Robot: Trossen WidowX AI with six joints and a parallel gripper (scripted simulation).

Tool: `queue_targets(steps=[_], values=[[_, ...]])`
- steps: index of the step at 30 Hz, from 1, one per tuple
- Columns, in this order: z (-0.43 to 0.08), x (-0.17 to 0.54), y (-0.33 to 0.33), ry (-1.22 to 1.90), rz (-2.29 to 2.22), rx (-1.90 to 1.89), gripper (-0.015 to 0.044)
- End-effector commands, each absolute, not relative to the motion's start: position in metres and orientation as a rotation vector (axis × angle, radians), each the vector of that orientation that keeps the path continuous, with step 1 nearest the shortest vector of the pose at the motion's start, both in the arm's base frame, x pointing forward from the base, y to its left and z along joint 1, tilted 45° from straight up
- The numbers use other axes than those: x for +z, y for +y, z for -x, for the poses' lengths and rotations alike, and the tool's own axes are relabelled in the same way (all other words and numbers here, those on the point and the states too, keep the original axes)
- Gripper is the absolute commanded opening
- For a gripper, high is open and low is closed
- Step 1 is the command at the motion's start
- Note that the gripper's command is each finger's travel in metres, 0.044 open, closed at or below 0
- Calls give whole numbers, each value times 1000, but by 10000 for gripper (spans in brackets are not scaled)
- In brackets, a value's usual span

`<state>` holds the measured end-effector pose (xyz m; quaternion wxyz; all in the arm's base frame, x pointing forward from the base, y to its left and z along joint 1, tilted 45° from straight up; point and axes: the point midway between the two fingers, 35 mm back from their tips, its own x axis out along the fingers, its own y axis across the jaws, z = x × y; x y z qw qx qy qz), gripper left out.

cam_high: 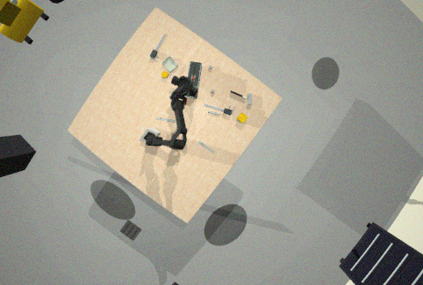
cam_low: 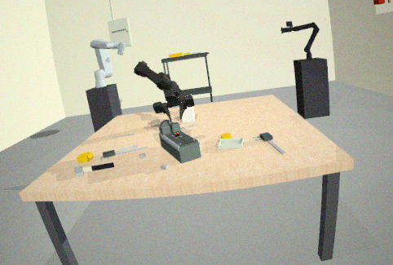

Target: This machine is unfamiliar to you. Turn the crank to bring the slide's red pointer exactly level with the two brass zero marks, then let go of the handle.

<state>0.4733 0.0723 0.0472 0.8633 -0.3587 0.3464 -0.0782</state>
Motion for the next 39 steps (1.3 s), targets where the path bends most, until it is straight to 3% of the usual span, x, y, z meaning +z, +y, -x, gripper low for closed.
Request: queue_targets(steps=[1,5,25,39], values=[[-473,47,72,726,752,-164,99],[-473,47,72,726,752,-164,0],[-473,47,72,726,752,-163,0],[-473,47,72,726,752,-163,368]])
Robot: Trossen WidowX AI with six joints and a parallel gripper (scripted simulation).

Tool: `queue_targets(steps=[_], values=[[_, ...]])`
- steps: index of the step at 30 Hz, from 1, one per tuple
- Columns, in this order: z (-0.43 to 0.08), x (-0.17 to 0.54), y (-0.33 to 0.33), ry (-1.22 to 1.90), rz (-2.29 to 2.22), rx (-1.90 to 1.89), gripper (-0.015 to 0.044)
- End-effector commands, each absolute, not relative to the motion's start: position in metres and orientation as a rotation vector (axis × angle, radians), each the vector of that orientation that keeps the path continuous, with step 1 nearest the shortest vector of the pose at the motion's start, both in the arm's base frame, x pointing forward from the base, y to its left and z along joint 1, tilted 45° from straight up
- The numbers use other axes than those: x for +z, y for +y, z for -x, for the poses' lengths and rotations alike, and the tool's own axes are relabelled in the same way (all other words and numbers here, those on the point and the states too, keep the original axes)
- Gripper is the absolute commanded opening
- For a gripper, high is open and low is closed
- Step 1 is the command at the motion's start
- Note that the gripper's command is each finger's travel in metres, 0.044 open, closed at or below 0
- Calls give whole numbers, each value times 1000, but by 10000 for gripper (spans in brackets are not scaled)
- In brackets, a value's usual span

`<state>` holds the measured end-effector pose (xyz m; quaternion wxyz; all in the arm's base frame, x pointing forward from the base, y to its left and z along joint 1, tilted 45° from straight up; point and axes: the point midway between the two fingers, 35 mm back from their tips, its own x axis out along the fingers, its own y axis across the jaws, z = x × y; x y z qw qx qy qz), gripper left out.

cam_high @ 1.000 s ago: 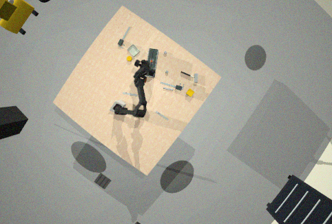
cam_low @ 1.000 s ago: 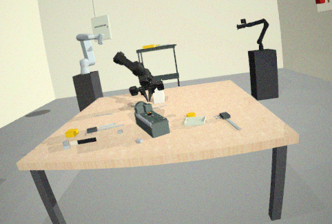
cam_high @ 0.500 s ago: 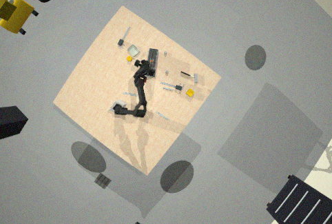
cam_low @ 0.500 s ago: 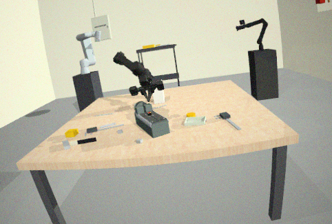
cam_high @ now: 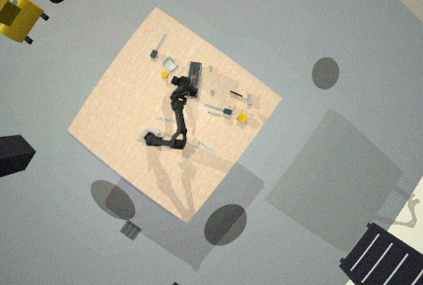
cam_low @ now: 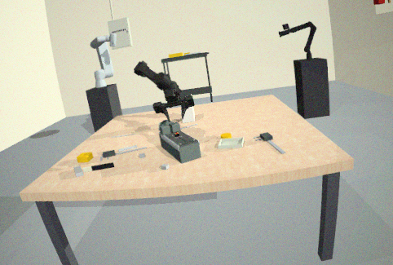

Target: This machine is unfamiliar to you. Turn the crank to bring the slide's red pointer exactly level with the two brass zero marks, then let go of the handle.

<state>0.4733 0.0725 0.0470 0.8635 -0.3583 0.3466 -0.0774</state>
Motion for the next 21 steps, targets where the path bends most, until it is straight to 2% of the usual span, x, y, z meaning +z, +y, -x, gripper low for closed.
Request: queue_targets(steps=[1,3,4,21], values=[[-473,47,72,726,752,-163,394],[-473,47,72,726,752,-163,440],[-473,47,72,726,752,-163,440],[-473,47,72,726,752,-163,0]])
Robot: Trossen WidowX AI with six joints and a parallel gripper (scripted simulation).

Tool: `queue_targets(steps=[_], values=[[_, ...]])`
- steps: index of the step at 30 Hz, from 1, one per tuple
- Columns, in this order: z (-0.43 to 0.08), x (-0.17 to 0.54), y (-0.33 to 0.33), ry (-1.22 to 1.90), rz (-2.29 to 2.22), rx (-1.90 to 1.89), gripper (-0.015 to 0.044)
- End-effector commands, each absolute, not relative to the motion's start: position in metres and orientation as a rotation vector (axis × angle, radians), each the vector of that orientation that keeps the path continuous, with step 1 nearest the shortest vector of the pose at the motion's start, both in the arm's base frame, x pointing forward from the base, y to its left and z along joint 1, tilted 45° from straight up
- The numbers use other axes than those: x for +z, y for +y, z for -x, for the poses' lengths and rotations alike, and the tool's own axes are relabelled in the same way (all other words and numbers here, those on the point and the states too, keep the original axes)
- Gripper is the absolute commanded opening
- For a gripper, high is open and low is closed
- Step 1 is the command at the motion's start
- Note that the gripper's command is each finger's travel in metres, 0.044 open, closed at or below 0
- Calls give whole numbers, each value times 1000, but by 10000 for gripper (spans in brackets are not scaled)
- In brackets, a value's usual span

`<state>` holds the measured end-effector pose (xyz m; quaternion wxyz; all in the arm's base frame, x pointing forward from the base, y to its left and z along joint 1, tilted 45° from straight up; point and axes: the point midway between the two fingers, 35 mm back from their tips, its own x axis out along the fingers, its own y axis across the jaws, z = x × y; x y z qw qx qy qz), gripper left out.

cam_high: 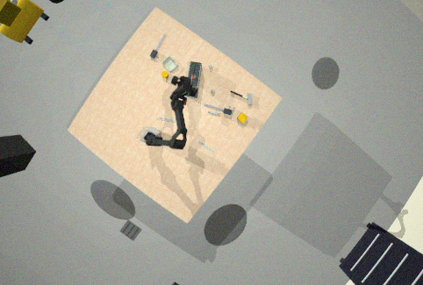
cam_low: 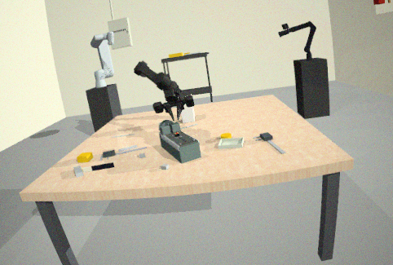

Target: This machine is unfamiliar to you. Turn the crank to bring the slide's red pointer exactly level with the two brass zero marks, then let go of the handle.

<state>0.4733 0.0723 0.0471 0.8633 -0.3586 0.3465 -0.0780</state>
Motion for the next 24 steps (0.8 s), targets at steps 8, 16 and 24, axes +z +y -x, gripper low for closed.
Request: queue_targets(steps=[8,16,24], values=[[-473,47,72,726,752,-163,0],[-473,47,72,726,751,-163,0],[-473,47,72,726,751,-163,105]])
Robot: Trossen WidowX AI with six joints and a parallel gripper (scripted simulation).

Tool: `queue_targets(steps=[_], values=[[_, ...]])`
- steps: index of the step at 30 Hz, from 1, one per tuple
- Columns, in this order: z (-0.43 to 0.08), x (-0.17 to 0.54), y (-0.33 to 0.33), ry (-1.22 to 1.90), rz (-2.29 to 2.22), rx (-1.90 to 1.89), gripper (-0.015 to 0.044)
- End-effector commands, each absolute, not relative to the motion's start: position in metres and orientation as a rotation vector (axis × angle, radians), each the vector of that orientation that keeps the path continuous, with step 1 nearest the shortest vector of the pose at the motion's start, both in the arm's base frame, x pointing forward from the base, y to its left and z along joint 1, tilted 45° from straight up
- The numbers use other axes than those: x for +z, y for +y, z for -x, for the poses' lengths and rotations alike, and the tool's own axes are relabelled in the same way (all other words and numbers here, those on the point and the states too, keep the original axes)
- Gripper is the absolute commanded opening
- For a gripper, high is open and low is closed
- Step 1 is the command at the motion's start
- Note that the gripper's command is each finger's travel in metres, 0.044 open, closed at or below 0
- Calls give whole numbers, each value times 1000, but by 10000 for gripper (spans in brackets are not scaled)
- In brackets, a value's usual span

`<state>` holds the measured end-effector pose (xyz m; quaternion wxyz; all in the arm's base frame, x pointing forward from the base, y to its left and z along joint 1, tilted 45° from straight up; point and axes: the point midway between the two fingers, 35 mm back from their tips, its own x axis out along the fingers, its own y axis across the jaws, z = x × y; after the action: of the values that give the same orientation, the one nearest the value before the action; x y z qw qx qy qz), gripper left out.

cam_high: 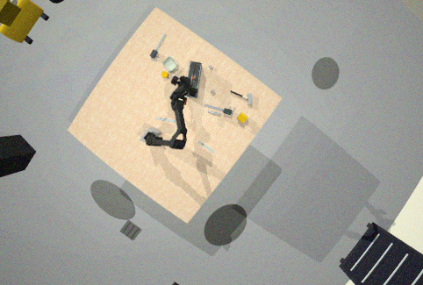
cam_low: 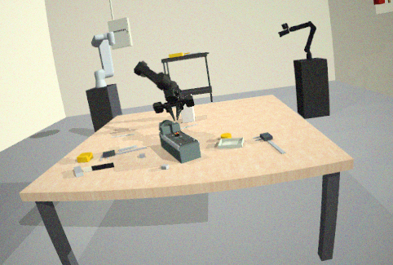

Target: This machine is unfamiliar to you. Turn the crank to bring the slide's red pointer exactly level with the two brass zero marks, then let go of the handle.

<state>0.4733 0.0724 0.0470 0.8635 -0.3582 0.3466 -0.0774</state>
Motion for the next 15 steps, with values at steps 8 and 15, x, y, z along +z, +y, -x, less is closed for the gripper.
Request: queue_targets(steps=[8,15], values=[[-473,47,72,726,751,-163,315],[-473,47,72,726,751,-163,414]])
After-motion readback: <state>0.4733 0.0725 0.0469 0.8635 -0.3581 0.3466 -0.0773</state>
